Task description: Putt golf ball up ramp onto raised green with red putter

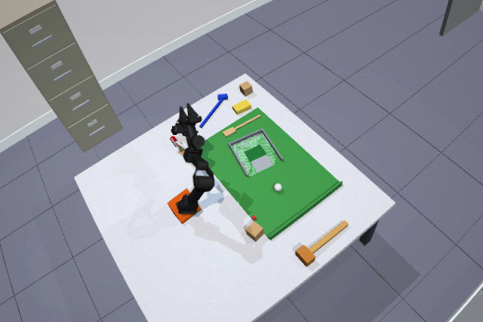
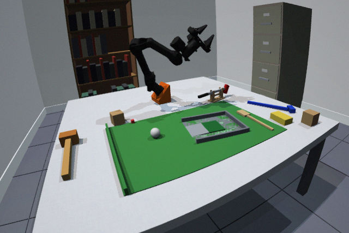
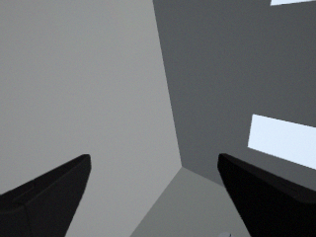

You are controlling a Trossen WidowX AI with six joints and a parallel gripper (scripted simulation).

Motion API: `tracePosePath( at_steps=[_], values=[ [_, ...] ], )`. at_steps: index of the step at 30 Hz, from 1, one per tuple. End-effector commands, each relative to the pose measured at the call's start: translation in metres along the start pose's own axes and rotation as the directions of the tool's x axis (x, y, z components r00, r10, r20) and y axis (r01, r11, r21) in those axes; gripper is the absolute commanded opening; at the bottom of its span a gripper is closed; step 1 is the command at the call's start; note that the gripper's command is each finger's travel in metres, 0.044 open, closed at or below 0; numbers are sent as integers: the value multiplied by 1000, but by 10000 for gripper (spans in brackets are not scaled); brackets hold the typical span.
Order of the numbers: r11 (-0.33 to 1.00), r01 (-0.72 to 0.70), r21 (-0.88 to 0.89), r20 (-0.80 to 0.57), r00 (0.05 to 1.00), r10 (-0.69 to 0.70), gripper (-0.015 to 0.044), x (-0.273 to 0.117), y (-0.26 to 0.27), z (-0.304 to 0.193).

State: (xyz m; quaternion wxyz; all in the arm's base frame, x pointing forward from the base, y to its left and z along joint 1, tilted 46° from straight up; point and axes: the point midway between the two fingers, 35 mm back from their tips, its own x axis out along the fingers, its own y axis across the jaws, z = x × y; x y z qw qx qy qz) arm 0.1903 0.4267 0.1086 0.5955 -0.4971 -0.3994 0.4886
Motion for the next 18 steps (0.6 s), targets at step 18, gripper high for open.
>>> tracePosePath(
  at_steps=[18],
  values=[
    [629,-520,578,-377,514,771,440,-55,156,-97]
  ],
)
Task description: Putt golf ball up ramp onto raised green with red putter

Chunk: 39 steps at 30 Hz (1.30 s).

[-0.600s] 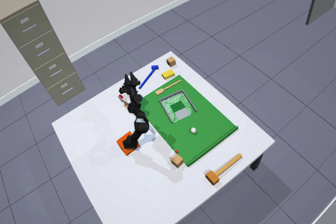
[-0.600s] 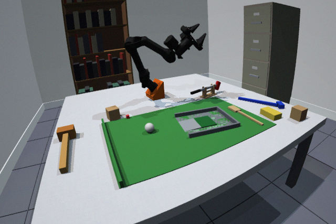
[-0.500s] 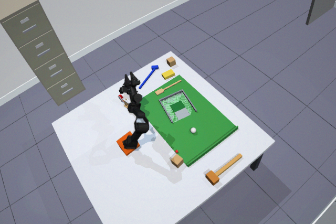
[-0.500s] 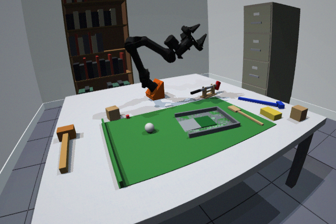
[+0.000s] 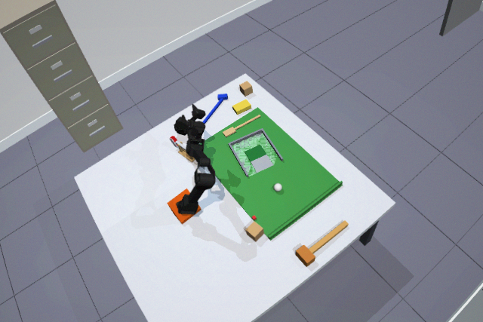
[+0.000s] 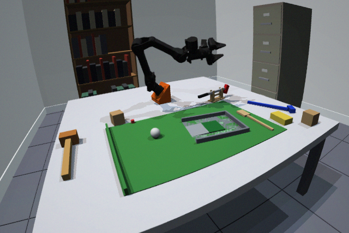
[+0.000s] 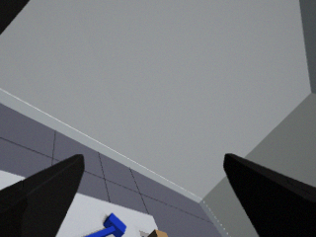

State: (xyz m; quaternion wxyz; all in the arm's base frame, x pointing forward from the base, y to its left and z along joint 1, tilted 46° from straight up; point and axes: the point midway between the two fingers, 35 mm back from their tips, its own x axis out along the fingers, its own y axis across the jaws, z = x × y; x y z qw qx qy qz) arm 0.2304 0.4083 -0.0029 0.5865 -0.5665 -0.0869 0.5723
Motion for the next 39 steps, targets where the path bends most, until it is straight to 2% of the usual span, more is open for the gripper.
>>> tracePosePath(
  at_steps=[1,7,13,24,39],
  values=[
    [931,-293,218,-300,888,349,440,-4,58,-63],
    [848,-413,333,-430,733,526,440,-26,88,-90],
    [749,-496,440,-527,532,663,440,-58,110,-111],
    [561,-574,597,-621,112,776,440,-126,123,-133],
    [556,-575,600,-623,101,776,440,-127,124,-133]
  ],
)
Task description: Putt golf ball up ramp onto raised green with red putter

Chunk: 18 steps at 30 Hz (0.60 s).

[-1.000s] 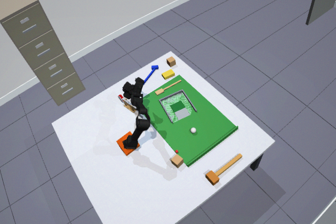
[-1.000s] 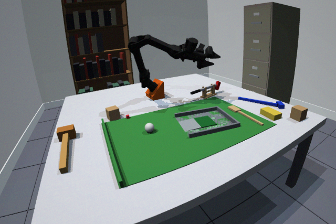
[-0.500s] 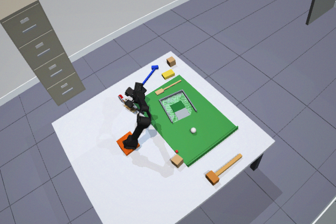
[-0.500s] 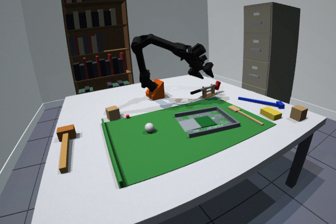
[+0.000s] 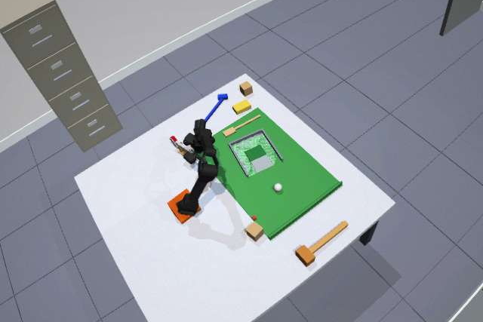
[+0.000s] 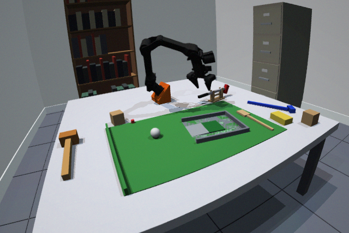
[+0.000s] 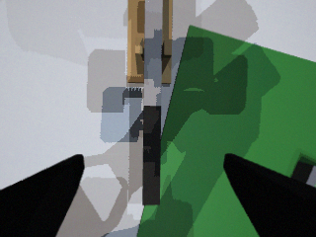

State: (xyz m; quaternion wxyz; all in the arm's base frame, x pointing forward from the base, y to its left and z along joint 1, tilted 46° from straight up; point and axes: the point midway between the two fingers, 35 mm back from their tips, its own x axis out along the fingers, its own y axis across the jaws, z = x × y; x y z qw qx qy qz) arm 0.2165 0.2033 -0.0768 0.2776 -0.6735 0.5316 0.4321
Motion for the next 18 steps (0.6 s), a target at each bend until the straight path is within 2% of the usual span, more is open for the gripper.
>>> tracePosePath(
  at_steps=[1,18],
  values=[
    [1000,-15,6,-30,999,15,440,-1,1,-5],
    [1000,-14,7,-31,999,14,440,39,1,-16]
  ],
)
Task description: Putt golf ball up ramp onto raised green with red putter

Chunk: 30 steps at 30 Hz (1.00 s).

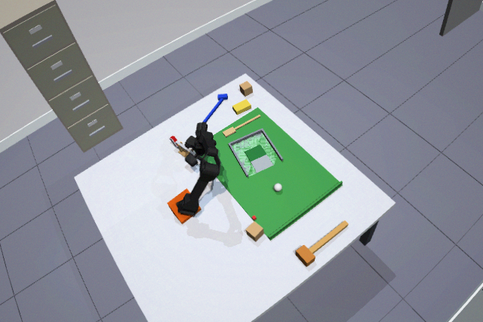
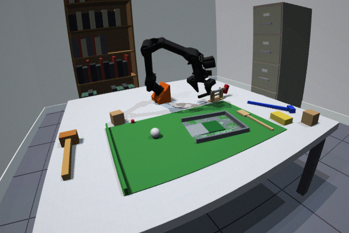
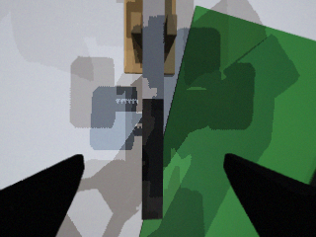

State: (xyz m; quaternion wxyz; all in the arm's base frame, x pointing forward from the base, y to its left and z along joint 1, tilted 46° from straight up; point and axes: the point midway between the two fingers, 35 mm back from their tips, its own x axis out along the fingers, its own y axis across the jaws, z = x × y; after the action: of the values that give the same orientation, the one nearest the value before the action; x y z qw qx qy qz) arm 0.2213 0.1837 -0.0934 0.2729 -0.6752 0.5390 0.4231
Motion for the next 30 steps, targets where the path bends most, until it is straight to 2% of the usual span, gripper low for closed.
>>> tracePosePath(
  at_steps=[1,28,30],
  values=[
    [1000,-7,-2,-9,1000,7,440,19,2,-7],
    [1000,-7,-2,-10,1000,7,440,43,2,-14],
    [1000,-6,2,-5,1000,6,387,40,1,-12]
  ],
)
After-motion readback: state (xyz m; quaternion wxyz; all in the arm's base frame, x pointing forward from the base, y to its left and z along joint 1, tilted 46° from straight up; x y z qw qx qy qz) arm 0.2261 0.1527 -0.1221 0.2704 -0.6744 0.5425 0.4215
